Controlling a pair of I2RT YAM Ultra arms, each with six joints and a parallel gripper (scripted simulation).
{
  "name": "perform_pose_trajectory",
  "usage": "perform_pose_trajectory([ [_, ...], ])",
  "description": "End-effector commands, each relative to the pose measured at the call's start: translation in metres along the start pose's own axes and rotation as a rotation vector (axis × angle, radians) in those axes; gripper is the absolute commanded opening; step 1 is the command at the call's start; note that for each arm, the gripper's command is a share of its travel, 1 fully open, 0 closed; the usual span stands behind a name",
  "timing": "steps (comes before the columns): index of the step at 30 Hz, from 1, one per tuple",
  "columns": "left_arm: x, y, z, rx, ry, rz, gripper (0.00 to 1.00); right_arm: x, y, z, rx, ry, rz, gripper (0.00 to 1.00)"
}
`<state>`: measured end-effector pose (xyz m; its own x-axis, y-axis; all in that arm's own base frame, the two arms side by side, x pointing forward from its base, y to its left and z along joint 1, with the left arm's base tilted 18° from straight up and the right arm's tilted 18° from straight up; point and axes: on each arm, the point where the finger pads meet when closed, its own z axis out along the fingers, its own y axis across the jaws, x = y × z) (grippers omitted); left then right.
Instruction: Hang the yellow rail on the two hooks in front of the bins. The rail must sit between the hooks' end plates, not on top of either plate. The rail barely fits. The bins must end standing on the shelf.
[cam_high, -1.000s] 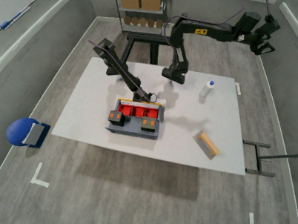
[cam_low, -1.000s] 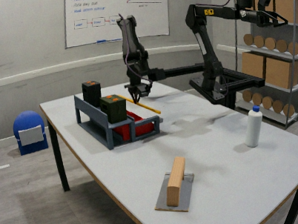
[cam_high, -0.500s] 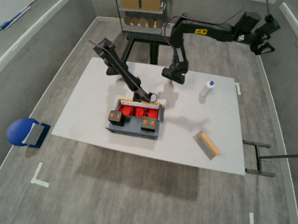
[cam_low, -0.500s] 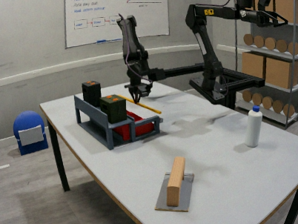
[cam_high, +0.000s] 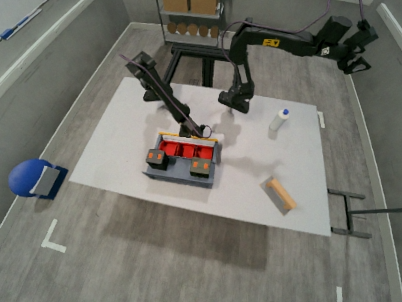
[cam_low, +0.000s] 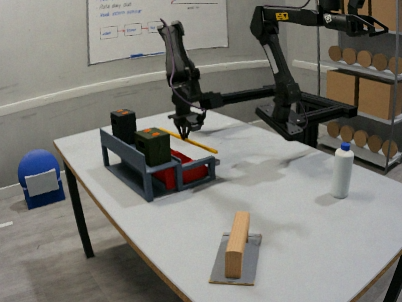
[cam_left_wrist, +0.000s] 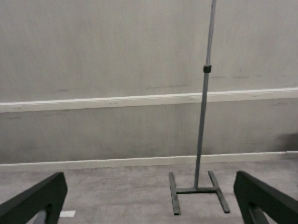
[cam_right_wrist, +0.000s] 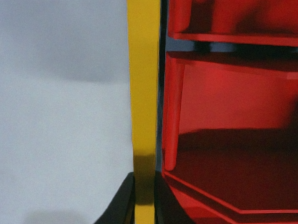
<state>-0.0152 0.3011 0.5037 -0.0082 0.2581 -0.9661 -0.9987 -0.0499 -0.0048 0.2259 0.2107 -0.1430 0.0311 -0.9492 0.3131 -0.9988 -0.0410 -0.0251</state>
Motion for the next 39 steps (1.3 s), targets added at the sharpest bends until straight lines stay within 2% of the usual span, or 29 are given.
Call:
perform_pose_trajectory([
  [1,-0.0171,0.0031,-0.0093,-0.006,-0.052,0.007,1.00,-0.0174,-0.0101,-0.0178,0.037,-0.061,0.012,0.00],
  [39,-0.0171,0.0031,-0.0093,-0.006,-0.052,0.007,1.00,-0.0128,-0.0098,-0.0116,0.028,-0.053,0.021,0.00],
])
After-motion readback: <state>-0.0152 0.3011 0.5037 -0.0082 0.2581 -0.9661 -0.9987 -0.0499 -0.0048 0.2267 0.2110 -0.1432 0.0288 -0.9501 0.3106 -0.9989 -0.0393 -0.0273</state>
